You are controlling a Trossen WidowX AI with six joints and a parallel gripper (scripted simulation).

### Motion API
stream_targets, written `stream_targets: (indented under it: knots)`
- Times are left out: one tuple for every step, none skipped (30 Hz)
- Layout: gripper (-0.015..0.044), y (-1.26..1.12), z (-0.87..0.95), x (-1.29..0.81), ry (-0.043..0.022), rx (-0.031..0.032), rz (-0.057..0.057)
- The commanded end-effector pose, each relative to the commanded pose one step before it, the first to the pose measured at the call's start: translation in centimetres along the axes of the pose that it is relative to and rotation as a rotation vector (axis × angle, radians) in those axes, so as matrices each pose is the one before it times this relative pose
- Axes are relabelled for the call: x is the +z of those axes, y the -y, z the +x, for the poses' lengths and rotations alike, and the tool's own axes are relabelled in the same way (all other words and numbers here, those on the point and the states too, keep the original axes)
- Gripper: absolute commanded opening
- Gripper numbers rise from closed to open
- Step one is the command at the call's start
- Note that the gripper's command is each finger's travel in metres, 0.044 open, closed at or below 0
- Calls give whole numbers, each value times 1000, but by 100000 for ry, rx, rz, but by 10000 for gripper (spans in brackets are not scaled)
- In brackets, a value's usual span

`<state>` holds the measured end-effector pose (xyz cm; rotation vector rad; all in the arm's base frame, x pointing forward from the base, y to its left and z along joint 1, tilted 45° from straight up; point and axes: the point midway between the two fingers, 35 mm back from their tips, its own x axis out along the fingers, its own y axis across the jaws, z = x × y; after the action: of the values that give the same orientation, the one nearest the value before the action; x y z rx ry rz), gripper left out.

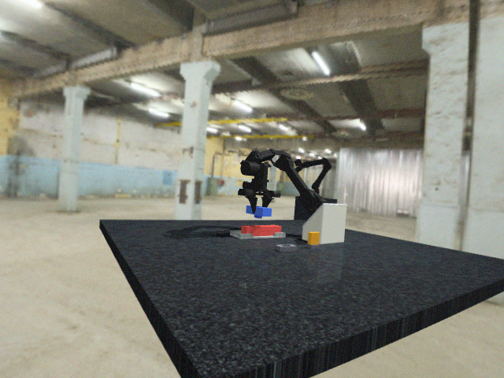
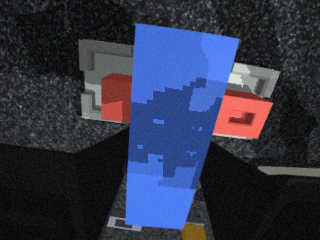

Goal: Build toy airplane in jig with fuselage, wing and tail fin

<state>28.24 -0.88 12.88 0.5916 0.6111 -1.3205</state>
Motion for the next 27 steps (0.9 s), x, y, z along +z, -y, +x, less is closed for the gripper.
stream_targets:
  knots:
    - [195,-37,-18,97,369,367,747]
    - [195,0,0,0,0,0,0]
    - [195,0,0,0,0,0,0]
    - [195,0,0,0,0,0,0]
    - [195,0,0,0,0,0,0]
    - [195,0,0,0,0,0,0]
    - [195,0,0,0,0,0,0]
    - [195,0,0,0,0,0,0]
    - [195,0,0,0,0,0,0]
    - [195,0,0,0,0,0,0]
    - [195,0,0,0,0,0,0]
    - [195,-2,26,0,-3,1,0]
    - [195,-7,78,-1,-7,2,1]
    - [195,-10,131,-2,-11,3,1]
    - [195,-12,161,-1,-13,4,2]
    - [195,-11,161,-1,-11,4,2]
    - [195,-10,161,0,-9,4,2]
    - [195,-9,161,0,-7,4,2]
    - [195,-8,161,1,-5,4,2]
    - [195,-7,161,2,-3,4,2]
    - [195,-6,161,2,-2,4,2]
    - [195,-5,160,3,0,4,2]
    - [195,-4,160,3,2,3,2]
    - [195,-4,160,4,4,3,2]
    - [195,-3,160,4,6,3,2]
    - [195,-2,160,5,8,3,2]
    - [195,-1,160,5,9,3,2]
